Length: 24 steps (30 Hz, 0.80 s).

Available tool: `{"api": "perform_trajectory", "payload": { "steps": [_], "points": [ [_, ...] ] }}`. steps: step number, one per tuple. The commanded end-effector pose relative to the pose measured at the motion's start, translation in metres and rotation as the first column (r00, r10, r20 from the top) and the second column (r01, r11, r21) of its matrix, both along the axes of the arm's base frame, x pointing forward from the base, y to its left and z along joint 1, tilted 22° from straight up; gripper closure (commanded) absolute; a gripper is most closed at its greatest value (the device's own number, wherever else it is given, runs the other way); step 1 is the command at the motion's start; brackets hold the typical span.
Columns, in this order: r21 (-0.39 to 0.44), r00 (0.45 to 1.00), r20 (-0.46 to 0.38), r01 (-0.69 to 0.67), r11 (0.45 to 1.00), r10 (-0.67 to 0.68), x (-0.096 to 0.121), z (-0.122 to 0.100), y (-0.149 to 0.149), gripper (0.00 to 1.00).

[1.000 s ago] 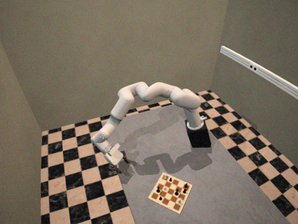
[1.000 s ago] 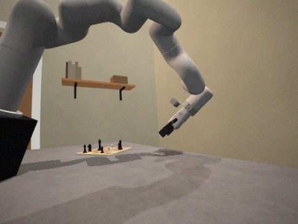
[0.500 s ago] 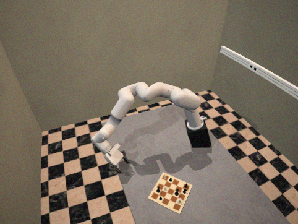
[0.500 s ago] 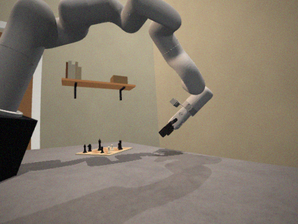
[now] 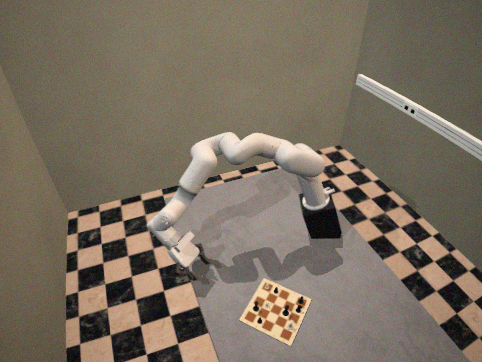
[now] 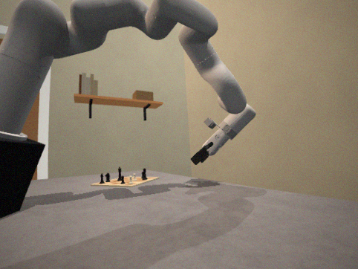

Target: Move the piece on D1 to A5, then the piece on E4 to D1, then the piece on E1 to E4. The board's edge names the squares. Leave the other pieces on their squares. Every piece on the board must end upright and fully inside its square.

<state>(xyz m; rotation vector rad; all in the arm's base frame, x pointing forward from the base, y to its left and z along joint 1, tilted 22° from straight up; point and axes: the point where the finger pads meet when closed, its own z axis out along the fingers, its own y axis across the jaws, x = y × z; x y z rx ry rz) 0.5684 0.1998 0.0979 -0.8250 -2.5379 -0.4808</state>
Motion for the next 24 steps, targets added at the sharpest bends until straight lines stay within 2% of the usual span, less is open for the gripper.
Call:
{"api": "perform_trajectory", "payload": {
  "steps": [1,7,11,17,19,24],
  "points": [
    [0.001,1.0,0.005,-0.001,1.0,0.001,0.001,0.002,0.001,0.0],
    [0.001,1.0,0.004,-0.001,1.0,0.001,0.001,0.003,0.001,0.0],
    [-0.001,1.0,0.001,-0.004,1.0,0.004,-0.002,0.011,0.001,0.0],
    [-0.001,1.0,0.001,-0.004,1.0,0.004,-0.013,0.042,0.004,0.0],
    [-0.001,1.0,0.001,-0.004,1.0,0.004,-0.013,0.042,0.004,0.0],
    [-0.001,1.0,0.001,-0.004,1.0,0.004,-0.024,0.072,0.007,0.0]
  ]
}}
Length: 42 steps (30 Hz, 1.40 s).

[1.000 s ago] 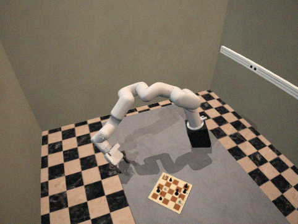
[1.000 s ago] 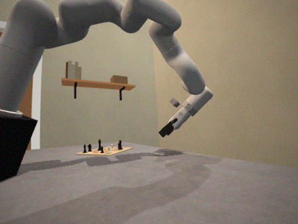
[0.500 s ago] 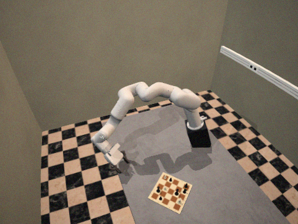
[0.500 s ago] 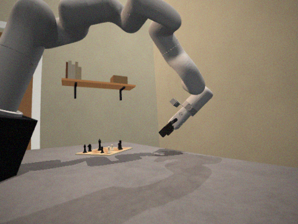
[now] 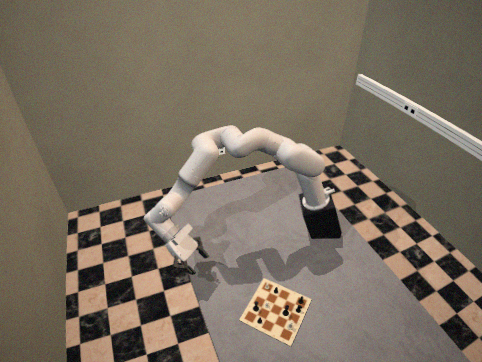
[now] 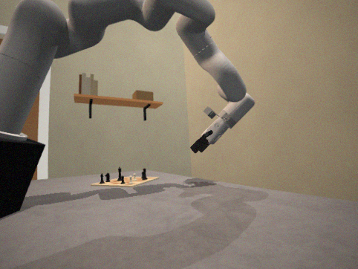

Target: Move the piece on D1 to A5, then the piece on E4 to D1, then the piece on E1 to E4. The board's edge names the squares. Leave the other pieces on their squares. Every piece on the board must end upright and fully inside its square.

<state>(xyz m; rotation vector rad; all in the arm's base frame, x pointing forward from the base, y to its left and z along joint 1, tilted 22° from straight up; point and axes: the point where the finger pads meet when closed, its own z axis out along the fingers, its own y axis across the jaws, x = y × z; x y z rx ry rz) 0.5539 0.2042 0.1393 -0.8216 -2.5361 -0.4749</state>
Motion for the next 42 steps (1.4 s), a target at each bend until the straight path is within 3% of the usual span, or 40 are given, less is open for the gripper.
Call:
{"api": "perform_trajectory", "payload": {
  "steps": [1,6,15,22,24,25,29,31,34,35,38,39,42],
  "points": [
    [0.001,1.0,0.005,0.0,1.0,0.0,-0.011,0.035,0.003,0.0],
    [0.001,1.0,0.005,0.0,1.0,0.0,-0.014,0.044,0.004,0.0],
    [-0.01,1.0,0.008,-0.007,1.0,0.007,-0.015,0.039,0.005,0.0],
    [-0.203,0.988,0.057,-0.132,0.97,0.146,-0.05,0.004,0.014,0.0],
    [-0.203,0.988,0.057,-0.132,0.97,0.146,-0.05,0.004,0.014,0.0],
    [-0.257,0.977,0.074,-0.173,0.951,0.198,-0.06,-0.005,0.017,0.0],
    [-0.257,0.977,0.074,-0.173,0.951,0.198,-0.06,-0.005,0.017,0.0],
    [-0.372,0.937,0.112,-0.27,0.888,0.331,-0.083,-0.022,0.024,0.0],
    [-0.372,0.937,0.112,-0.27,0.888,0.331,-0.083,-0.022,0.024,0.0],
    [-0.429,0.903,0.131,-0.321,0.844,0.41,-0.095,-0.029,0.028,0.0],
    [-0.429,0.903,0.131,-0.321,0.844,0.41,-0.095,-0.029,0.028,0.0],
    [-0.483,0.857,0.15,-0.373,0.793,0.494,-0.108,-0.036,0.034,0.0],
    [-0.483,0.857,0.15,-0.373,0.793,0.494,-0.108,-0.036,0.034,0.0]
  ]
}}
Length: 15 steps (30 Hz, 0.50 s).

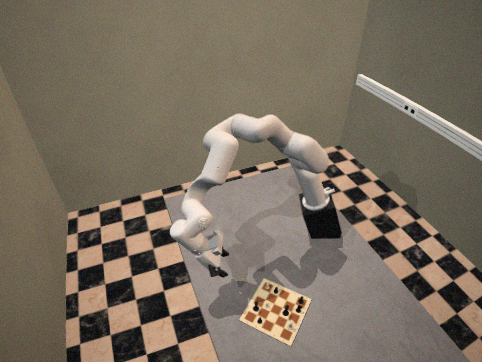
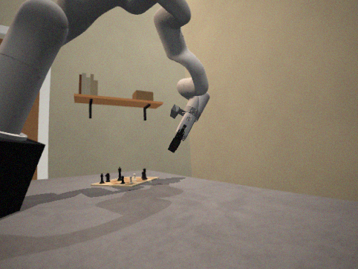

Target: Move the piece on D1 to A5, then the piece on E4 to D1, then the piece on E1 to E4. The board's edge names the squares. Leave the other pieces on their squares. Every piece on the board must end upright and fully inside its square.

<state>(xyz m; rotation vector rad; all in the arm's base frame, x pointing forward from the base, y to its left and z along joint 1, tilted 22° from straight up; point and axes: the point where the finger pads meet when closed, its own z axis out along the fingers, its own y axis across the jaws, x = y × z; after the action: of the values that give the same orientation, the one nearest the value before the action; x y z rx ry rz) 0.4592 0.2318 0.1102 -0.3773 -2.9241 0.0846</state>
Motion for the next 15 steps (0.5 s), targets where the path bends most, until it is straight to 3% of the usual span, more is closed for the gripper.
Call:
{"api": "perform_trajectory", "payload": {
  "steps": [1,4,5,8,9,12,13,15],
  "points": [
    [-0.104,0.976,0.119,-0.168,0.98,0.18,-0.026,-0.013,0.013,0.0],
    [-0.104,0.976,0.119,-0.168,0.98,0.18,-0.026,-0.013,0.013,0.0],
    [-0.147,0.947,0.155,-0.261,0.954,0.283,-0.04,-0.019,0.021,0.0],
    [-0.147,0.947,0.155,-0.261,0.954,0.283,-0.04,-0.019,0.021,0.0],
    [-0.185,0.904,0.186,-0.352,0.917,0.385,-0.055,-0.024,0.03,0.0],
    [-0.185,0.904,0.186,-0.352,0.917,0.385,-0.055,-0.024,0.03,0.0],
    [-0.219,0.85,0.212,-0.439,0.871,0.482,-0.071,-0.029,0.039,0.0],
    [-0.219,0.85,0.212,-0.439,0.871,0.482,-0.071,-0.029,0.039,0.0]
  ]
}}
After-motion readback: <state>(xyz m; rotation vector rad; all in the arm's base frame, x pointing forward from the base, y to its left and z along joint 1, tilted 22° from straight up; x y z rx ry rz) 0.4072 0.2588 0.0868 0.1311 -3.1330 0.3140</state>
